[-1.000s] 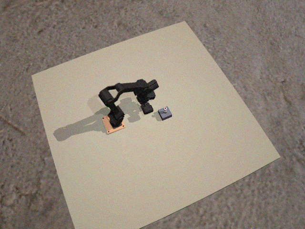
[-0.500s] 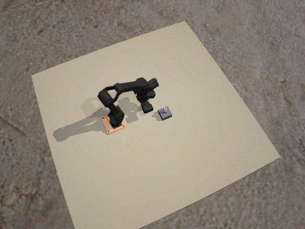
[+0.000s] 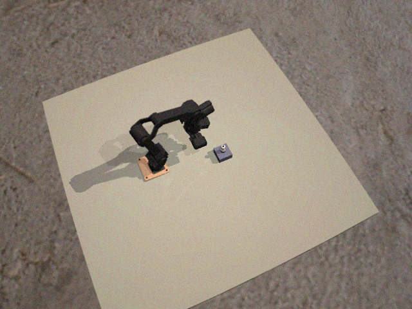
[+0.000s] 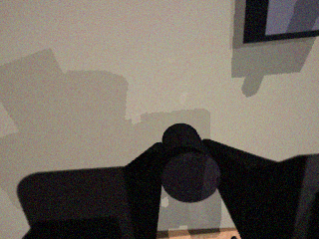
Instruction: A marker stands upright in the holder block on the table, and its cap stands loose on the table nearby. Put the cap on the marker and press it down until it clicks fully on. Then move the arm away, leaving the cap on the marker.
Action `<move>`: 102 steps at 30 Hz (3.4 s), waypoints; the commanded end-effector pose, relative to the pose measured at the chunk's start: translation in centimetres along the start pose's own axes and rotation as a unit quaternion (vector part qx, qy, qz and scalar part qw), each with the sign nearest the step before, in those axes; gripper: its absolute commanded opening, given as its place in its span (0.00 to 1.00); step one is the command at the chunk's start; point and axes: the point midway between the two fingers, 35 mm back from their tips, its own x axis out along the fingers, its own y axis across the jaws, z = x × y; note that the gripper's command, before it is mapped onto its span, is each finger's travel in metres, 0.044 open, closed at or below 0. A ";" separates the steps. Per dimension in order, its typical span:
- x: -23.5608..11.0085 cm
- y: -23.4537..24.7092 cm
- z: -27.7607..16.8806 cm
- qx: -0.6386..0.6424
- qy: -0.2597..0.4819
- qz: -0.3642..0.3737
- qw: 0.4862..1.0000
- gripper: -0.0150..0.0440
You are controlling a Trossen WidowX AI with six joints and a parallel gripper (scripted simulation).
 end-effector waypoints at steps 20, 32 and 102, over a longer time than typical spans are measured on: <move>-2.9 -2.3 3.8 0.003 -0.006 0.001 1.000 0.25; -4.2 -4.6 6.3 0.003 -0.007 0.000 1.000 0.25; -0.4 -10.4 10.7 0.003 -0.010 -0.004 1.000 0.25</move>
